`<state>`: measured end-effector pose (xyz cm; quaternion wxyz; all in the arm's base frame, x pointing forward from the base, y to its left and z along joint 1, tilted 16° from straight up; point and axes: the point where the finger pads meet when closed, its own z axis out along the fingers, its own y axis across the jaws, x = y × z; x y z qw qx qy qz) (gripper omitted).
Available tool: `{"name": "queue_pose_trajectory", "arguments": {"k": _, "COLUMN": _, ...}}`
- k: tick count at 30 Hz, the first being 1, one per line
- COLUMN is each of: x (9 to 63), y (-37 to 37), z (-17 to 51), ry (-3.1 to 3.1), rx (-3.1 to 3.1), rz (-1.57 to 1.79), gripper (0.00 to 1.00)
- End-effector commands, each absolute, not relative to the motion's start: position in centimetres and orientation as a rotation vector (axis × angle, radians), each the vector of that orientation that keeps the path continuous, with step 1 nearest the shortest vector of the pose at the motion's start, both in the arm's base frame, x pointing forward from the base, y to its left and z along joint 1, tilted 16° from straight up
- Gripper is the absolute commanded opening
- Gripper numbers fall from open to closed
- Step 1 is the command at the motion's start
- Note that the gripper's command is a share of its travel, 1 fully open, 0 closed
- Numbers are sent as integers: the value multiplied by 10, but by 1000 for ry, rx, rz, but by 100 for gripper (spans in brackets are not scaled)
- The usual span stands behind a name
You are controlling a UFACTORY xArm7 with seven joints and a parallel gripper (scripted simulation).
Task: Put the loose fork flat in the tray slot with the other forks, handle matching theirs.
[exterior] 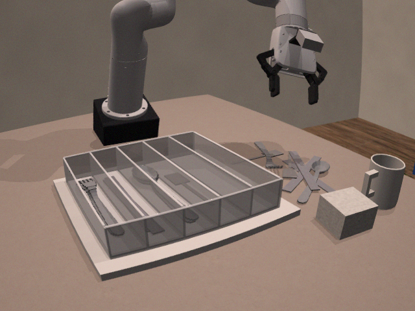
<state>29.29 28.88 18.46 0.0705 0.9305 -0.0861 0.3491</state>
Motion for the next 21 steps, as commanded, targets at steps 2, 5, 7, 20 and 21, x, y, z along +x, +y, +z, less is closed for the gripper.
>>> {"name": "queue_pose_trajectory", "arguments": {"k": 2, "x": 274, "y": 281, "z": 179, "ry": -318, "rx": 2916, "rz": 881, "gripper": 100}}
{"name": "queue_pose_trajectory", "arguments": {"k": 5, "x": 274, "y": 281, "z": 179, "ry": -318, "rx": 2916, "rz": 881, "gripper": 100}}
{"name": "queue_pose_trajectory", "arguments": {"k": 7, "x": 260, "y": 277, "z": 175, "ry": -380, "rx": 2989, "rz": 763, "gripper": 100}}
{"name": "queue_pose_trajectory", "arguments": {"k": 20, "x": 227, "y": 266, "z": 163, "ry": -528, "rx": 3136, "rz": 462, "gripper": 100}}
{"name": "queue_pose_trajectory", "arguments": {"k": 21, "x": 227, "y": 266, "z": 163, "ry": -528, "rx": 3136, "rz": 462, "gripper": 100}}
